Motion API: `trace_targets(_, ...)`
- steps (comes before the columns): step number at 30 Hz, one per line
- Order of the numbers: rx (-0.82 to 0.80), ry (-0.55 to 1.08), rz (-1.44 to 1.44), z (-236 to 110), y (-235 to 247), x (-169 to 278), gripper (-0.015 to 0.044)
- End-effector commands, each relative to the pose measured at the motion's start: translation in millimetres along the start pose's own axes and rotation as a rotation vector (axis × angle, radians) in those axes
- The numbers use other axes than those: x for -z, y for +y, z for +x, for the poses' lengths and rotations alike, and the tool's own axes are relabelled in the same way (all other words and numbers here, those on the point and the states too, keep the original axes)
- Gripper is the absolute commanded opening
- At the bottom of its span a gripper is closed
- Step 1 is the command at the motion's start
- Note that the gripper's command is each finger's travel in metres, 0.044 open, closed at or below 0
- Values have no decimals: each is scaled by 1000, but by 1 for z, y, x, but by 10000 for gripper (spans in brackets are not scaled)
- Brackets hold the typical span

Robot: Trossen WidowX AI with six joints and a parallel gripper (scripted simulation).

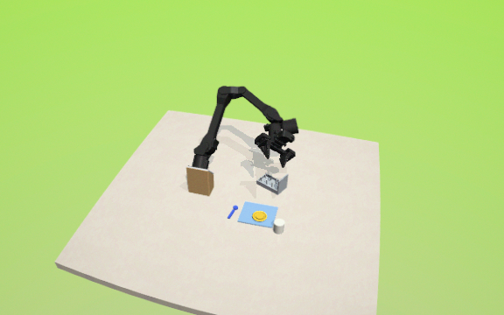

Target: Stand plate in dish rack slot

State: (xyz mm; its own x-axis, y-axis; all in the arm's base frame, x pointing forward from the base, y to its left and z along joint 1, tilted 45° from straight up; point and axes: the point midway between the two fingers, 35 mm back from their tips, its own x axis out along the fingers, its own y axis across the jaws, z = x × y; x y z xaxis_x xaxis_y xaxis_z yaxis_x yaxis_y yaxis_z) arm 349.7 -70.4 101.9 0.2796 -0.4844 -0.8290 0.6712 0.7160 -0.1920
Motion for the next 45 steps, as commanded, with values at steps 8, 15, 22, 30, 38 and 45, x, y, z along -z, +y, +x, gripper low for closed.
trace_targets(8,-68,278,-236,41,-6,14,400)
trace_targets(15,-170,449,-363,63,-12,23,400)
trace_targets(22,-319,599,-466,82,-20,33,400)
trace_targets(30,-545,727,-543,99,-28,41,400)
trace_targets(38,-805,783,-567,113,-36,46,400)
trace_targets(45,-1041,763,-544,124,-45,46,400)
